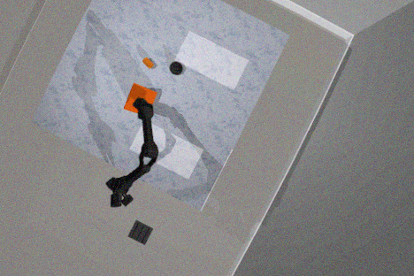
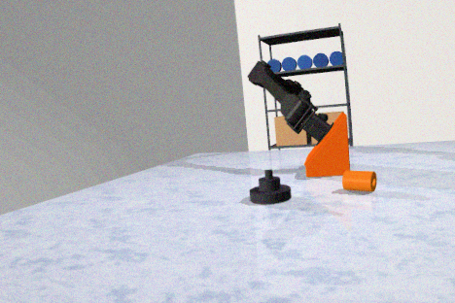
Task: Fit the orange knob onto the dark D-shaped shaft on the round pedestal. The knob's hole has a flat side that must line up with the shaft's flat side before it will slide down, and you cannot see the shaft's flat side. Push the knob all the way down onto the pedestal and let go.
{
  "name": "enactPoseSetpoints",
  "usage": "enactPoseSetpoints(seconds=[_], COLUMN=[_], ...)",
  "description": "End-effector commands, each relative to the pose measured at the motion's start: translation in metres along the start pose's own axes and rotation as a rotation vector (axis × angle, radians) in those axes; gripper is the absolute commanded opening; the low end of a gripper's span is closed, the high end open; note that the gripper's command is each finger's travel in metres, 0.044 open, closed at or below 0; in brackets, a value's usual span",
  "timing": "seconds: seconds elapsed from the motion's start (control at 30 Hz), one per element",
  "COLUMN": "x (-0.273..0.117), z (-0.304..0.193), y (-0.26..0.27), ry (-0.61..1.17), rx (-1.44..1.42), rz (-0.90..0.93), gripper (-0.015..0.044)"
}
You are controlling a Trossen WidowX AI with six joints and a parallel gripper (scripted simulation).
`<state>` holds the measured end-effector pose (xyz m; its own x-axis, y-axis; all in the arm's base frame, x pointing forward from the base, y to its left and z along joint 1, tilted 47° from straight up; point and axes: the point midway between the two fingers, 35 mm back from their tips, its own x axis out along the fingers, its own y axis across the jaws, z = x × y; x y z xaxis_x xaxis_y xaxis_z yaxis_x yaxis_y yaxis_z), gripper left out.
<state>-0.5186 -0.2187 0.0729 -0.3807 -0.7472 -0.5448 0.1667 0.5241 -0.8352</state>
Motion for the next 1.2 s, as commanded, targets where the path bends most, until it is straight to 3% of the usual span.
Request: enactPoseSetpoints(seconds=[0.0, 0.2, 0.47, 0.87, 1.17], x=[0.001, 0.028, 0.003, -0.074, -0.156], z=[0.001, 0.048, 0.124, 0.301, 0.440], y=[-0.001, -0.034, -0.152, -0.299, -0.345], ry=[-0.002, -0.039, -0.067, -0.330, -0.625], rx=[0.000, -0.022, 0.053, 0.068, 0.086], rz=[-0.002, -0.014, -0.147, -0.398, -0.486], gripper=[0.0426, 0.0440, 0.0440, 0.0440, 0.0440])
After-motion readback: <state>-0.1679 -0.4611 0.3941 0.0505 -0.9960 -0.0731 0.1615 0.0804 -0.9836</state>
